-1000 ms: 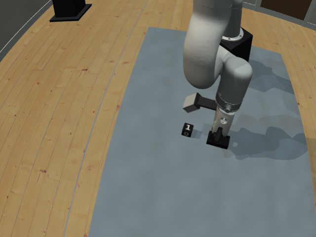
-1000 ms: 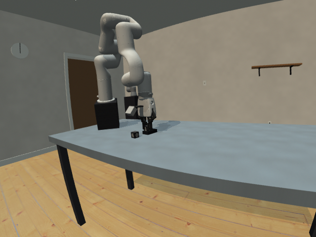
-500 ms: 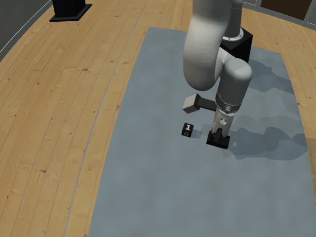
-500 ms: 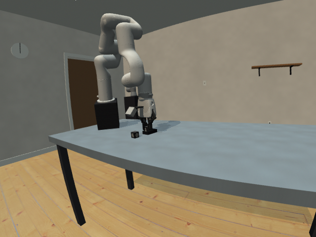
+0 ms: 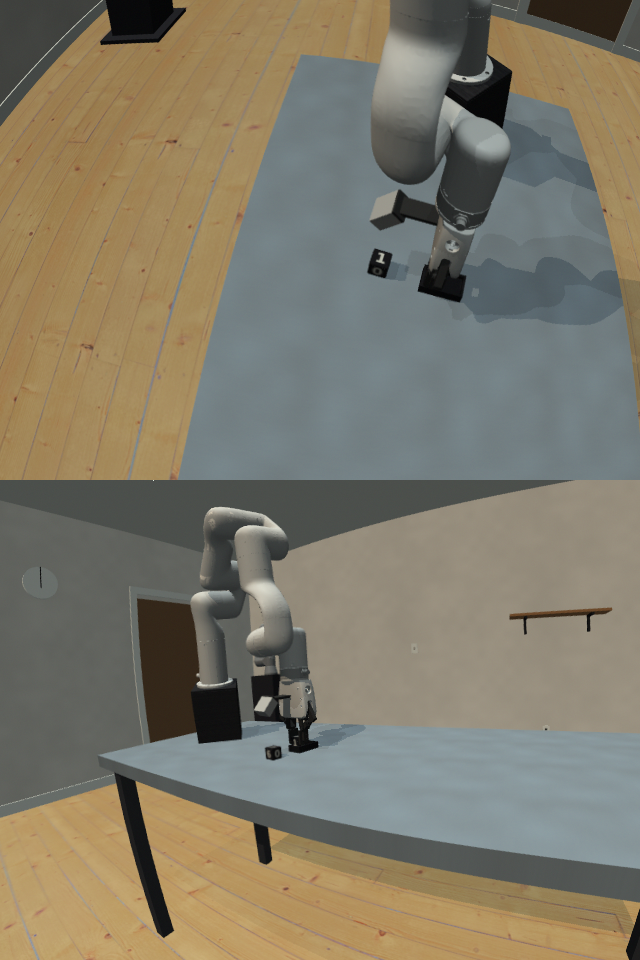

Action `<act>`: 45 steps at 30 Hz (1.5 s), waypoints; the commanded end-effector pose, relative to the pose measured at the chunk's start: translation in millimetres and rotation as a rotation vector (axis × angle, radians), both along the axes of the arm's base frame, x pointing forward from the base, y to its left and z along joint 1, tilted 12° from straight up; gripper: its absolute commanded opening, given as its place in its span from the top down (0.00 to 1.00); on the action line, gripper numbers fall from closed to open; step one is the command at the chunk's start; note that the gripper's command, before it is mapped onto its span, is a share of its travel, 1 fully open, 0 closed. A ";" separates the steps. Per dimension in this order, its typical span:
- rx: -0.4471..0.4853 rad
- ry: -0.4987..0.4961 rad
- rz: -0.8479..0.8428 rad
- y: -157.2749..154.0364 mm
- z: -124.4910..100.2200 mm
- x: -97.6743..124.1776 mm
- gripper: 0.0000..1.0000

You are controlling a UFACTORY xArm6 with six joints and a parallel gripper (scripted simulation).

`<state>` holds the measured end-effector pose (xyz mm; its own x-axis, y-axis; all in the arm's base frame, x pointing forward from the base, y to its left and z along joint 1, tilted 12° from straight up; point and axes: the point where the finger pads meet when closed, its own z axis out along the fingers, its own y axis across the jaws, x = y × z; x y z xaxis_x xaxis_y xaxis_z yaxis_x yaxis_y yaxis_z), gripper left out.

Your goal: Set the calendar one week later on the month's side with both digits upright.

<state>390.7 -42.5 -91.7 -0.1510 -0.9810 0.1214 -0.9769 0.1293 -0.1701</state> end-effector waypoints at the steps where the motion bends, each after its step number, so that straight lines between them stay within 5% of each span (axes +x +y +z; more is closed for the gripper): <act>1: 0.000 -0.002 0.000 0.0 0.8 1.0 0.73; 36: 0.000 -0.002 0.000 0.0 0.8 1.0 0.73; 45: 0.000 -0.002 0.000 0.0 0.8 1.0 0.61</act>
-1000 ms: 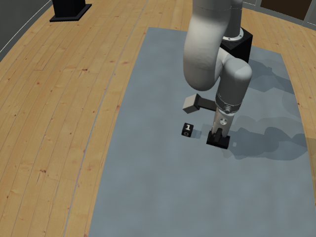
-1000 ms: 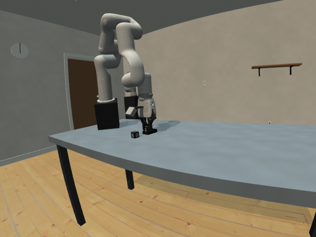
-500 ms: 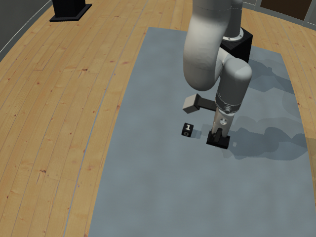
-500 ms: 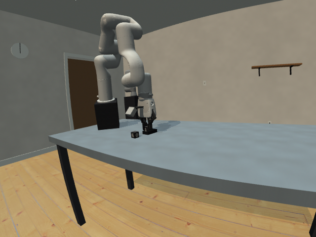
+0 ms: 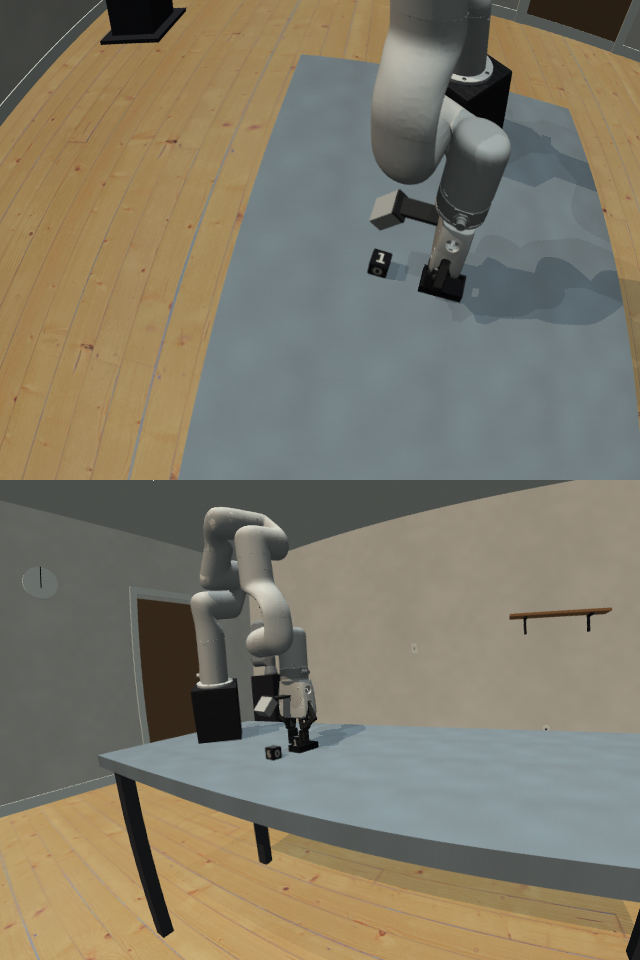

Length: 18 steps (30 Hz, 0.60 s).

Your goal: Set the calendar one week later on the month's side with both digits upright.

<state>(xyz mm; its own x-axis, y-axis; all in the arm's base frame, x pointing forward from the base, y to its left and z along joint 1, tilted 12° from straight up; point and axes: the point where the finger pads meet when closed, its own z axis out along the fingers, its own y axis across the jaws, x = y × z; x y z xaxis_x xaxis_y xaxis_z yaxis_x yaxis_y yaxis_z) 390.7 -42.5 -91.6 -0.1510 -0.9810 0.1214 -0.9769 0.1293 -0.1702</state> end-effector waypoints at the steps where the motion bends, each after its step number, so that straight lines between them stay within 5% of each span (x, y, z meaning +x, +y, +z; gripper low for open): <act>1: 0.000 -0.002 0.000 0.0 0.8 1.0 0.57; 18: 0.000 -0.002 0.000 0.2 2.3 0.8 0.53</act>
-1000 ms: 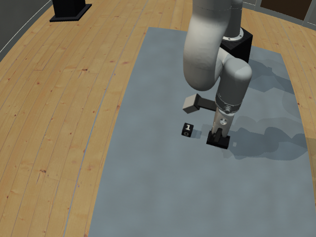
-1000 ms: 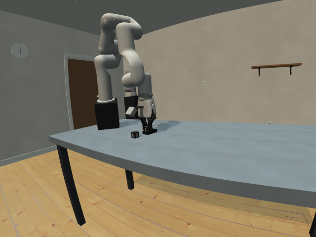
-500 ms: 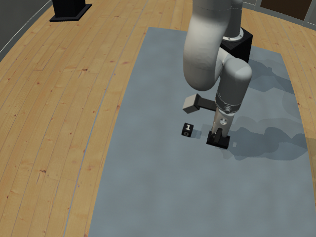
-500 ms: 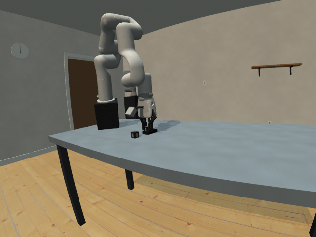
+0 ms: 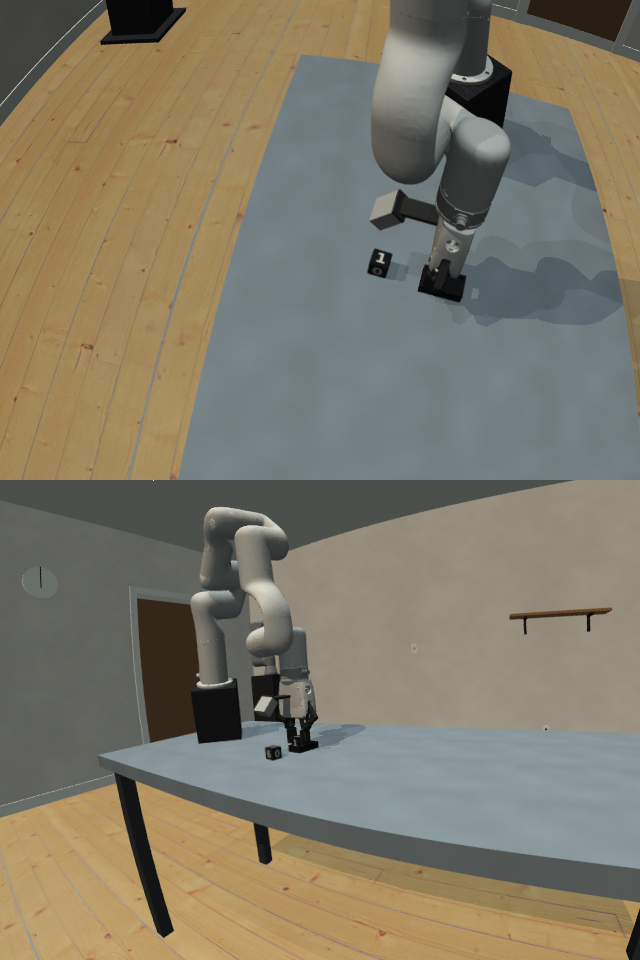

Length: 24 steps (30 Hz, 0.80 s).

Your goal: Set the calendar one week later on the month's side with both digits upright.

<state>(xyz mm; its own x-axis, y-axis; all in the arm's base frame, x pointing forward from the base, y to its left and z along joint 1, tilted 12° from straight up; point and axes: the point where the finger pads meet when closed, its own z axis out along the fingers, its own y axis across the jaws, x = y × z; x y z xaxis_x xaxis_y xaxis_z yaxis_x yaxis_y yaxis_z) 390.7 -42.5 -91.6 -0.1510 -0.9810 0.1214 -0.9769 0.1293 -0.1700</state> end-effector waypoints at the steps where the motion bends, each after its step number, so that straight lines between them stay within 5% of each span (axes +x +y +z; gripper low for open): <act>1: 0.000 -0.003 0.000 0.4 3.4 0.7 0.53; 24: 0.000 -0.003 0.000 10.9 74.9 -10.6 0.53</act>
<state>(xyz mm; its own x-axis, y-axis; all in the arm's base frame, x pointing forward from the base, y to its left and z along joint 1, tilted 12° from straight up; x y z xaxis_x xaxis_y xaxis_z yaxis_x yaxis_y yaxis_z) 382.3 -33.8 -34.1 -0.1537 -0.9803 0.1238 -0.9712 0.1268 -0.2018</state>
